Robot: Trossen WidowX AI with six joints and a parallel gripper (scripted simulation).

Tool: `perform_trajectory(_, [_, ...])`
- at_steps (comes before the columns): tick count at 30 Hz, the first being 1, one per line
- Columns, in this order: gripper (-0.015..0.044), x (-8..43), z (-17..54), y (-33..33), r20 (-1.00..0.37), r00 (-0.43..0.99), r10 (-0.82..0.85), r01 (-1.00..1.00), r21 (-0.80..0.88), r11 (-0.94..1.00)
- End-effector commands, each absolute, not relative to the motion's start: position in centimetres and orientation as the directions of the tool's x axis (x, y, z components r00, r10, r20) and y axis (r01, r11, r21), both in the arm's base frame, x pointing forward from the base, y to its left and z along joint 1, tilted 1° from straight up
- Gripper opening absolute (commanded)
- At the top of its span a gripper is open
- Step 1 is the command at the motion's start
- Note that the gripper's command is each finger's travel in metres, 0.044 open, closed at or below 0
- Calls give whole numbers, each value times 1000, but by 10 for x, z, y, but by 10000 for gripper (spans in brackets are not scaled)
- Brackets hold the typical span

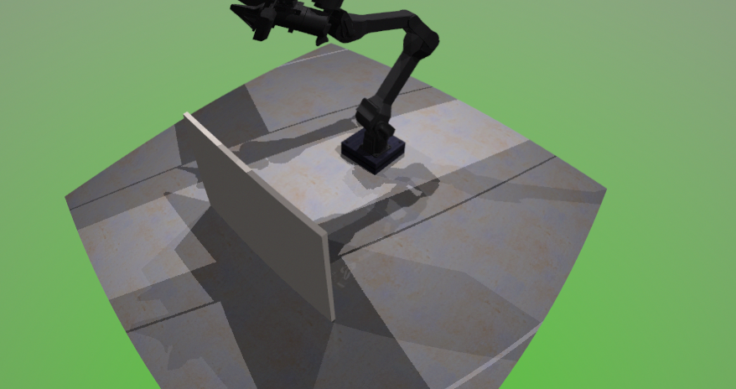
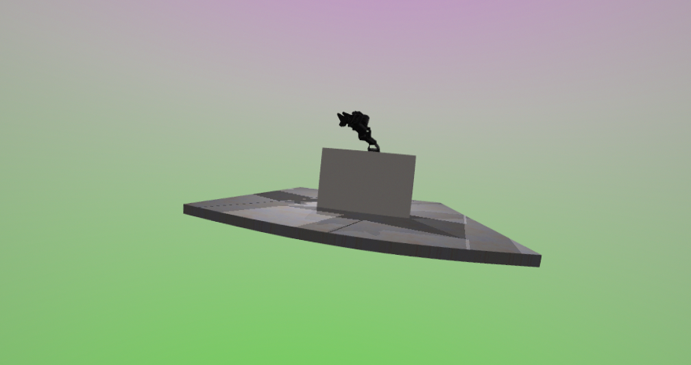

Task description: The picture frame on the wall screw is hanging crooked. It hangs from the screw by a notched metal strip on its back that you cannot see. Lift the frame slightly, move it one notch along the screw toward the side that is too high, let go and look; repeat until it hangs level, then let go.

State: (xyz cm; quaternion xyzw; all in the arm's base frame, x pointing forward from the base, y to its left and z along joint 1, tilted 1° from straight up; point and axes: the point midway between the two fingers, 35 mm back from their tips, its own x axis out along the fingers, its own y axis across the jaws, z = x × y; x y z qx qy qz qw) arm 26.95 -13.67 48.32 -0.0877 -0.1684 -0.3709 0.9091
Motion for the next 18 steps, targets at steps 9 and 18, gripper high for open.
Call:
perform_trajectory(9, [260,228,383,-55,214,898,-383,162,649,743])
perform_trajectory(18, [260,211,320,-23,124,966,-226,-12,897,441])
